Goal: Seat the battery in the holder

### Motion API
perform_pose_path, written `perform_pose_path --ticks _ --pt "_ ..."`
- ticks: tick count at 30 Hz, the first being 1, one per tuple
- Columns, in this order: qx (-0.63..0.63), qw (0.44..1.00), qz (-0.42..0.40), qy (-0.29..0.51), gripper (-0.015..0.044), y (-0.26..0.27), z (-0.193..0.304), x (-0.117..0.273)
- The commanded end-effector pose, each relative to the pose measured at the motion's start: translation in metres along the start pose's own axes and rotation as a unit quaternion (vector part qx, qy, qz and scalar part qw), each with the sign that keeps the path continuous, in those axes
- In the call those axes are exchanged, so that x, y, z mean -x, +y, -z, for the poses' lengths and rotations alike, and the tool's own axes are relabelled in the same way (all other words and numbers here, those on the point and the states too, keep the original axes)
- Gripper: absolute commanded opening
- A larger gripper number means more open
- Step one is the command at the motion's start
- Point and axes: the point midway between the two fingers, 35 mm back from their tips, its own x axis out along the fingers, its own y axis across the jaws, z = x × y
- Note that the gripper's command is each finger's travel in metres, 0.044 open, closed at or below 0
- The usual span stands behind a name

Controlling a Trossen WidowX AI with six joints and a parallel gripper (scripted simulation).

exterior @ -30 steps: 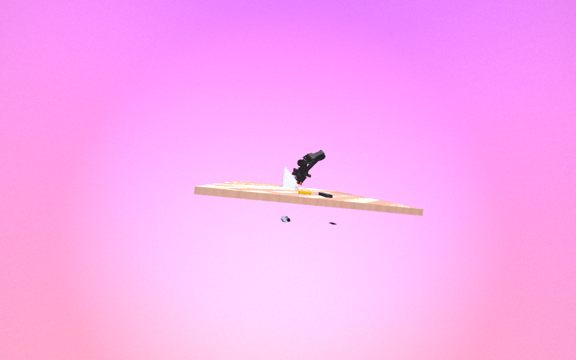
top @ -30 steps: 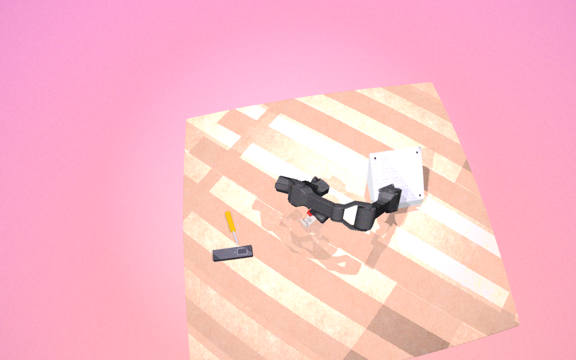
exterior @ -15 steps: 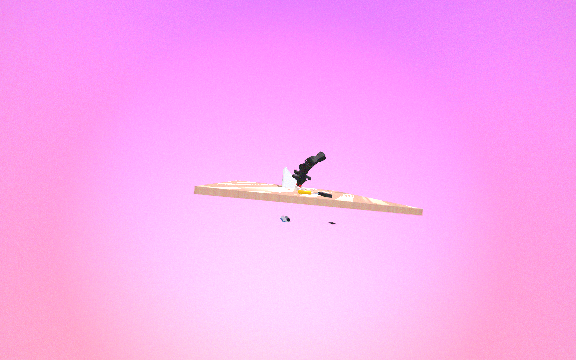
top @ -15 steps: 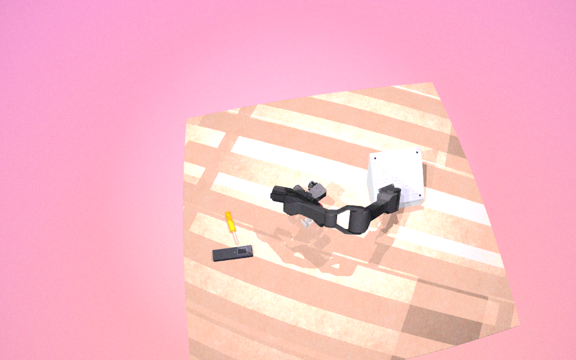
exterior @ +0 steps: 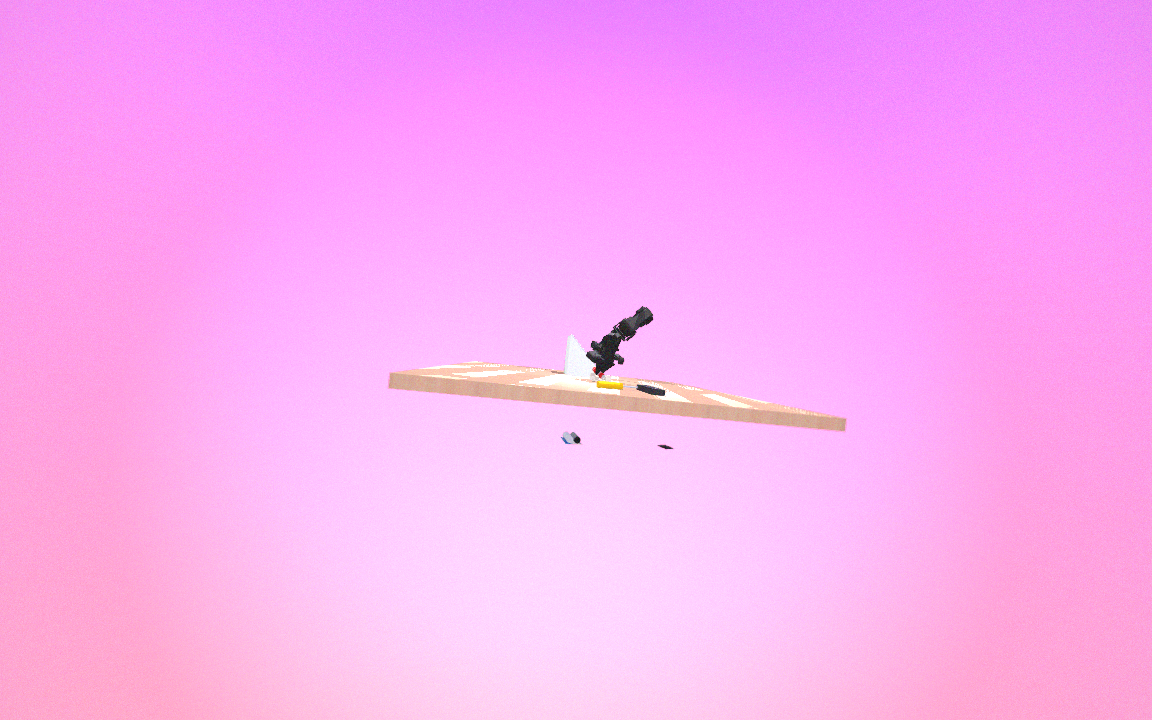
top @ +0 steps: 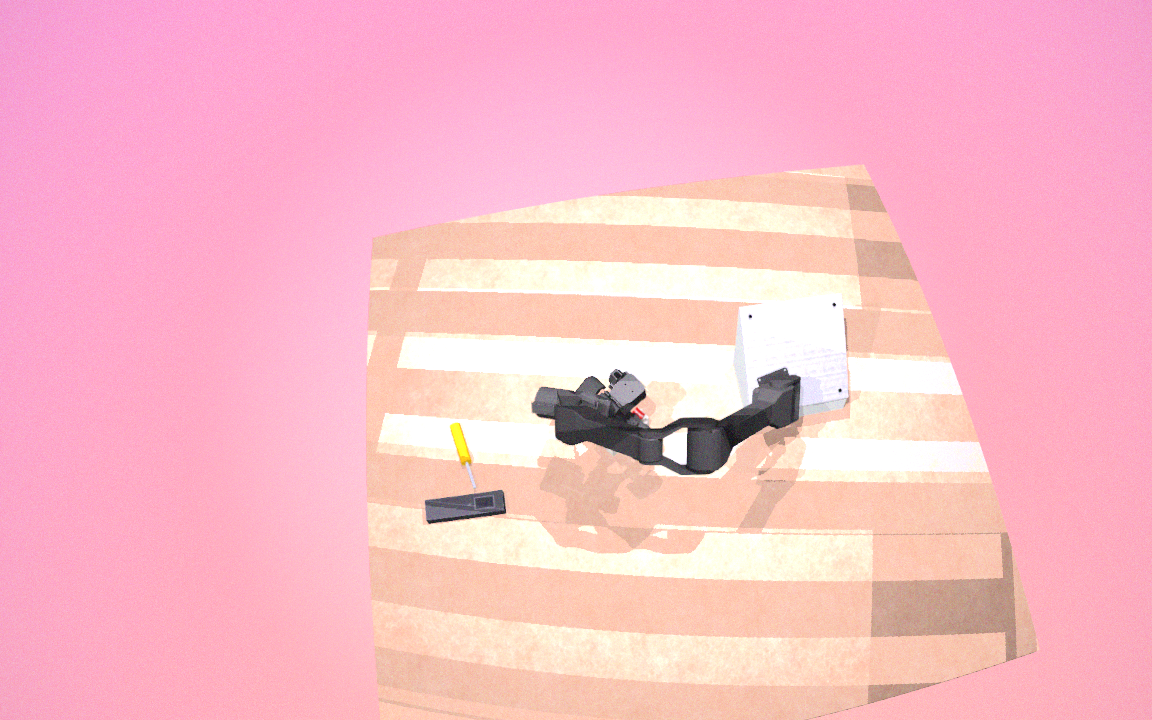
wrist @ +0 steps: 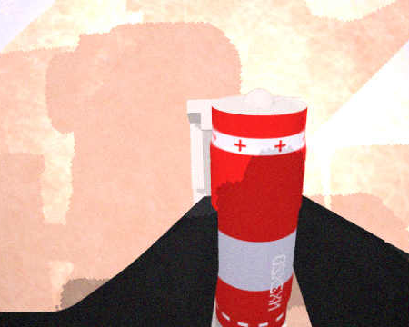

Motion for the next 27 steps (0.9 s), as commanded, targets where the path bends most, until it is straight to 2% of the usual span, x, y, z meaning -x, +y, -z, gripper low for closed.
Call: perform_pose_path --ticks 1,27 --pt "-0.002 1.000 -0.002 -0.016 0.0075 0.001 0.003 0.000" --pt "-0.002 0.999 0.004 -0.033 0.0075 0.001 0.017 0.003"
